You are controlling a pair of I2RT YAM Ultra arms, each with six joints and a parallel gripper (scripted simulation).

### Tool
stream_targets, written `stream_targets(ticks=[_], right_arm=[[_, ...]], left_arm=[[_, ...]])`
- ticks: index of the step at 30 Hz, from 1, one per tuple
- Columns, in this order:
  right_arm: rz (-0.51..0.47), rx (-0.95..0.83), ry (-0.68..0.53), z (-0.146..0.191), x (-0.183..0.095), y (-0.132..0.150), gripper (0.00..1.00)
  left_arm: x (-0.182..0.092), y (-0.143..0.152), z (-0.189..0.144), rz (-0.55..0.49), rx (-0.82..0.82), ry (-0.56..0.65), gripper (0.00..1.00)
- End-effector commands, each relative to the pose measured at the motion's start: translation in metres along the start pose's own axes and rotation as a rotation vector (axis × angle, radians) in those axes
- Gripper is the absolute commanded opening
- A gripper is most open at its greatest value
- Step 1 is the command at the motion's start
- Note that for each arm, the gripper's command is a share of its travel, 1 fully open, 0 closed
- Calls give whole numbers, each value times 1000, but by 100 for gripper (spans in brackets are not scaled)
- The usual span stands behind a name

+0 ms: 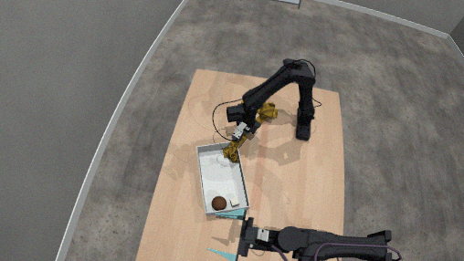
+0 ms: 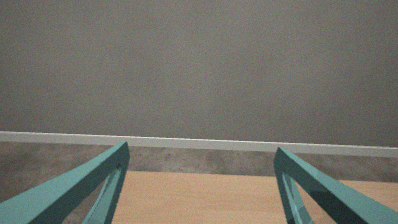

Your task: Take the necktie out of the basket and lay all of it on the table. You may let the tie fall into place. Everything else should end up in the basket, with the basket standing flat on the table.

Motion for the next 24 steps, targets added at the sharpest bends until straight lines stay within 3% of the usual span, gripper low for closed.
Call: stream_targets(ticks=[1,8,24], right_arm=[[-19,-12,-2,2,1,-3,4],[-19,-12,-2,2,-4,-3,4],[-19,-12,-2,2,-50,-2,4]], left_arm=[[0,0,0,0,0,0,100],[0,0,0,0,0,0,100],[0,0,0,0,0,0,100]])
Point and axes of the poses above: on each arm, the point where the finger pads meet when closed, its own x axis out along the fingers, its own z axis across the jaws, y = z × x, the point moved 8 cm from there along -x, back along the fingers, and after that the axes turned 5 degrees about x, right-handed, at the moved point
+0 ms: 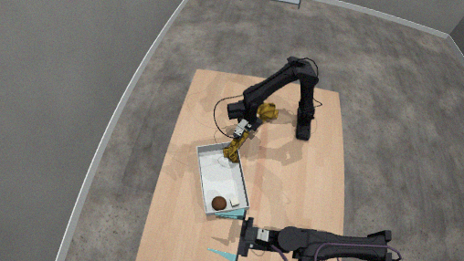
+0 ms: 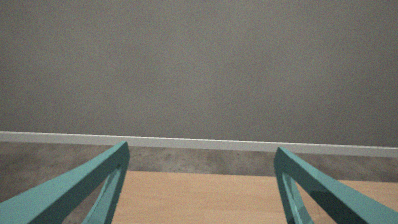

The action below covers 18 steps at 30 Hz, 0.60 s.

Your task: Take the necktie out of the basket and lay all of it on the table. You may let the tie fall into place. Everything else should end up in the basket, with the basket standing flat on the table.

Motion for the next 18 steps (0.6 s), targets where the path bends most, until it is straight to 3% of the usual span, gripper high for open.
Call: stream_targets(ticks=[1,18], right_arm=[[-43,-12,16,-1,-29,-7,4],[-43,-12,16,0,-54,-6,4]], left_arm=[[0,0,0,0,0,0,100],[0,0,0,0,0,0,100]])
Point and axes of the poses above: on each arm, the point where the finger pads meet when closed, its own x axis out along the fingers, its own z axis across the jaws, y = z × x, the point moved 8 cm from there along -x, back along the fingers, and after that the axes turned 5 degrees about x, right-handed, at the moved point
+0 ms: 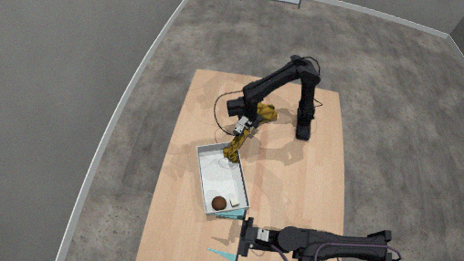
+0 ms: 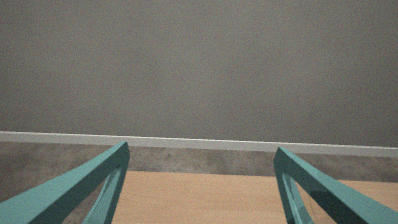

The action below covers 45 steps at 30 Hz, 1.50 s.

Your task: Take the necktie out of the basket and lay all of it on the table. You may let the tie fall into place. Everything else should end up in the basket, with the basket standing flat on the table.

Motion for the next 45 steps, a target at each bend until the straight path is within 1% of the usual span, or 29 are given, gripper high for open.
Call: stream_targets(ticks=[1,12,14,29,31,39,45], right_arm=[[-59,-12,28,-1,-33,-7,4],[-59,-12,28,1,-85,-3,4],[-59,-12,28,1,-85,-3,4],[-59,-12,28,3,-174,2,4],[-59,-12,28,3,-174,2,4],[-59,-12,28,5,-216,4,4],[-59,-12,28,5,-239,6,4]], left_arm=[[0,0,0,0,0,0,100],[0,0,0,0,0,0,100],[0,0,0,0,0,0,100],[0,0,0,0,0,0,100],[0,0,0,0,0,0,100],[0,0,0,0,0,0,100],[0,0,0,0,0,0,100]])
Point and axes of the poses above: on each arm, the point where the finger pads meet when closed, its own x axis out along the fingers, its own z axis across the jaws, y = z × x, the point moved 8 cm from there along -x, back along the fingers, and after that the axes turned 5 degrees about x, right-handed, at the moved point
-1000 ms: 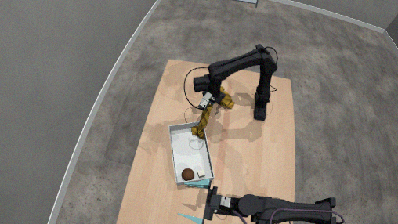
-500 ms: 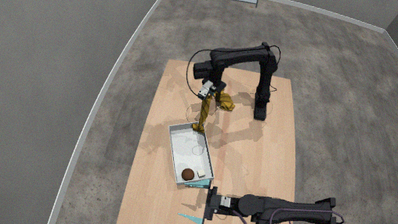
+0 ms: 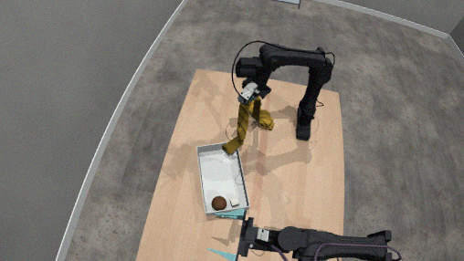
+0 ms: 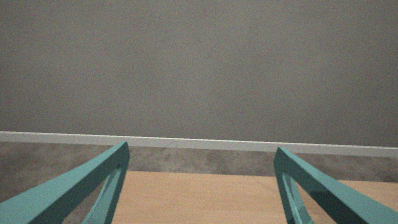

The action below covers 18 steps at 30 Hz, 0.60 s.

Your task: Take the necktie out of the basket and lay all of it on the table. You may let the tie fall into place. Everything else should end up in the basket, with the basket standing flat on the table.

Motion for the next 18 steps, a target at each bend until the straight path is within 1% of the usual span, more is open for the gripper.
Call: stream_targets(ticks=[1,9,14,18], right_arm=[[154,-13,-128,-10,-29,-20,4],[154,-13,-128,-11,-40,-21,4],[154,-13,-128,-13,-40,-21,4],[154,-13,-128,-22,-40,-18,4]], left_arm=[[0,0,0,0,0,0,100],[0,0,0,0,0,0,100],[0,0,0,0,0,0,100],[0,0,0,0,0,0,100]])
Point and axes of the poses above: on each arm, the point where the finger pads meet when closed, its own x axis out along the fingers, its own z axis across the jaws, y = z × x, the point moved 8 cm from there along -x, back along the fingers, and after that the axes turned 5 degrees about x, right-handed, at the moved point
